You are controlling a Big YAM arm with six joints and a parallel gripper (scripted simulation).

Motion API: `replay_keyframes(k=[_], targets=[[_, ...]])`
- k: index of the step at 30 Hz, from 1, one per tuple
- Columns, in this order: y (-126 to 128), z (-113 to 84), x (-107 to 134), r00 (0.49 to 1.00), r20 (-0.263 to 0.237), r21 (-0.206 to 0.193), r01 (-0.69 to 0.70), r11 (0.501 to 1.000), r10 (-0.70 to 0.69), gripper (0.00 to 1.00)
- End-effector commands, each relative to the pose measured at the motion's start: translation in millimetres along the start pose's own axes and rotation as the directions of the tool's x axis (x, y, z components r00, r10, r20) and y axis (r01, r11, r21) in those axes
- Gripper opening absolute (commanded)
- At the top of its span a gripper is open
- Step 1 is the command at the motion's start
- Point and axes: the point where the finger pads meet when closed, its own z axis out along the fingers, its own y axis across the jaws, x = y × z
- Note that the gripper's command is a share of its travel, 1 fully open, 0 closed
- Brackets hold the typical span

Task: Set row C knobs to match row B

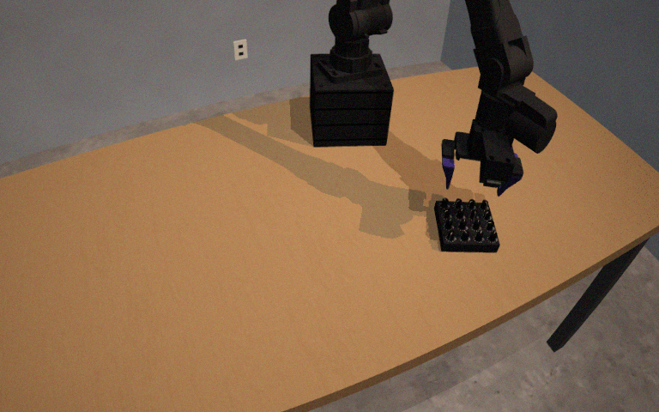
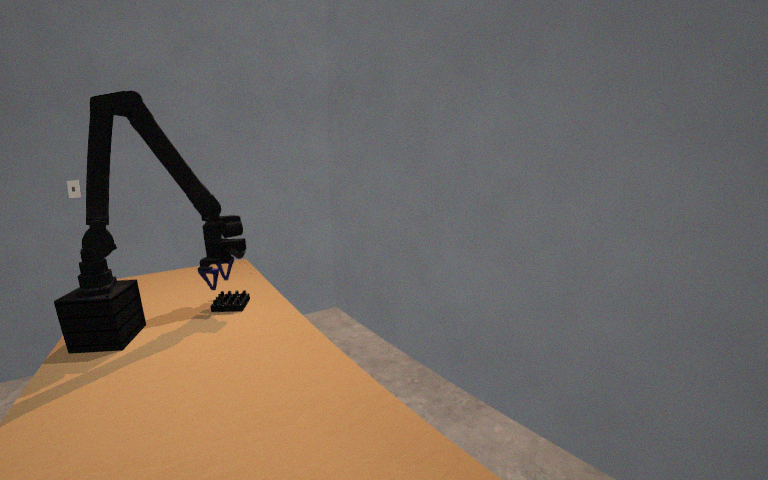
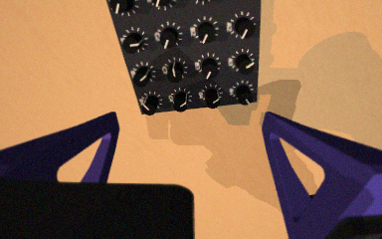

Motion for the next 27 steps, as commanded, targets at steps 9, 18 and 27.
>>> replay_keyframes(k=[9, 18, 27], targets=[[14.0, -6.3, -30.8, 0.94, 0.008, -0.004, -0.341, 0.94, 0.341, 1.0], [19.7, -10.1, -45.6, 0.834, 0.007, -0.006, -0.551, 0.834, 0.551, 1.0], [22.6, -13.7, -61.0, 0.691, 0.005, -0.008, -0.723, 0.691, 0.723, 1.0]])
